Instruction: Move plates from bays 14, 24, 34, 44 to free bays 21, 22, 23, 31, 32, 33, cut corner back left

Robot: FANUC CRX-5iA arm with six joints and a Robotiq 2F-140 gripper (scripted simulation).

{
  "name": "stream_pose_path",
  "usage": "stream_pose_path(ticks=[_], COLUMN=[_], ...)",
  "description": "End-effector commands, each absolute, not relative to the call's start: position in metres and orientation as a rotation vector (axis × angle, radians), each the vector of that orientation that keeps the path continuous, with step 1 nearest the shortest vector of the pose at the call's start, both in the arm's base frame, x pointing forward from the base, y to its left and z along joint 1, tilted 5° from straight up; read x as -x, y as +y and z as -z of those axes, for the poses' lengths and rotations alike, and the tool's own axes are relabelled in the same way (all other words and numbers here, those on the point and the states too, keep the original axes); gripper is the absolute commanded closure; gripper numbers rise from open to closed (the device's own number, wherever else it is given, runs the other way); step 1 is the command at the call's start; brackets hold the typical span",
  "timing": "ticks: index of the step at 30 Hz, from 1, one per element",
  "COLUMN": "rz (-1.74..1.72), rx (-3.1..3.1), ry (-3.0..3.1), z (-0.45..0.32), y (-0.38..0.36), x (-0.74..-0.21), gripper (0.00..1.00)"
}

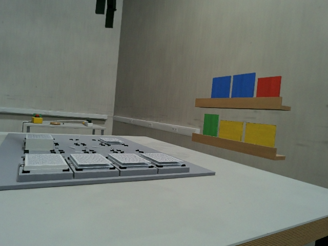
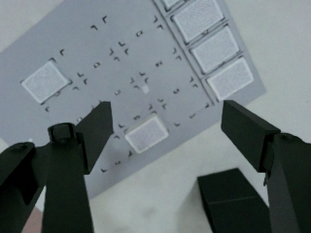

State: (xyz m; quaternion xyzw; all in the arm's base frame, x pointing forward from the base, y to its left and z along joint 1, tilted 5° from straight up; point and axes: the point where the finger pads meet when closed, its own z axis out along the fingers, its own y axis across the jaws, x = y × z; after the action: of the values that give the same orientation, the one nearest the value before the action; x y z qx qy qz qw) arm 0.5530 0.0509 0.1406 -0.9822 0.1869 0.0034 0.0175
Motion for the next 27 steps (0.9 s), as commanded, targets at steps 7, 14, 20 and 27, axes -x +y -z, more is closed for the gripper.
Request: stream_pose_path(ticks=[7, 14, 20, 27], rz=[-0.009, -0.014, -0.019, -0.025], rx=[3.018, 2.981, 2.941, 2.895], ry=[0.710, 0.828, 0.945, 1.061], z=[-0.108, -0.079, -0.056, -0.037], y=[0.063, 0.072, 0.079, 0.085], x=[-0.562, -0.567, -0.570, -0.572], gripper=[0.30, 0.30, 0.30, 0.30])
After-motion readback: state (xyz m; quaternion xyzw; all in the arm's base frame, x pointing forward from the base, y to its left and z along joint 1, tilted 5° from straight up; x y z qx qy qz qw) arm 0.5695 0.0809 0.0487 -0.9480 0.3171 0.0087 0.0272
